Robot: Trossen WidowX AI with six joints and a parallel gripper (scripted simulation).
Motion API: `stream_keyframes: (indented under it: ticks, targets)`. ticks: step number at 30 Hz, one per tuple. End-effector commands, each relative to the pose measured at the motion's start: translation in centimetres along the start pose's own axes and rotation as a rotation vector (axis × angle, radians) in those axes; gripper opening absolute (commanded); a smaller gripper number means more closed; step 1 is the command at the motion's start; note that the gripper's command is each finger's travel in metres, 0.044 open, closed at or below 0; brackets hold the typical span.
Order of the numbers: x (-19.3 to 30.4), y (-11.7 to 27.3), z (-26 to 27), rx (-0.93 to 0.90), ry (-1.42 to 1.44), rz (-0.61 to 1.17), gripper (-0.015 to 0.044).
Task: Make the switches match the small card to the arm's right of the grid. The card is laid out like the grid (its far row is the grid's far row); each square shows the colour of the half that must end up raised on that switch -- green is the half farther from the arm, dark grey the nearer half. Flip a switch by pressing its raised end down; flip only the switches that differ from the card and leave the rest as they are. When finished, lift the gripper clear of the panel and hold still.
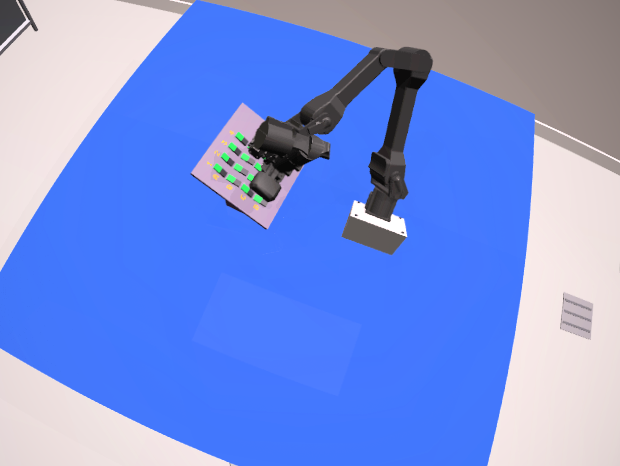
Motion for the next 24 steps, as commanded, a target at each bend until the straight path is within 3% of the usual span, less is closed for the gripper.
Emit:
stream_keyframes:
  ticks: [1, 10, 20, 24]
  targets:
    - [0.1, -0.2, -0.1, 0.004, 0.008, 0.001, 0.0000]
    - [-0.1, 6.4, 0.1, 0.007, 0.009, 0.030, 0.0000]
    - [2.0, 6.3, -0.3, 0.007, 0.009, 0.032, 0.0000]
    - [1.9, 3.2, -0.3, 0.012, 0.008, 0.053, 0.0000]
Point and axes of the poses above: the point midway between the two fingers, 35 mm back from their tips, its own y axis back along the fingers, its own z axis across the jaws, x = y × z, the point moved 2 cm from there along y, back along the fingers, and after that the axes turned 10 degrees about -y, right-handed, at the moved point
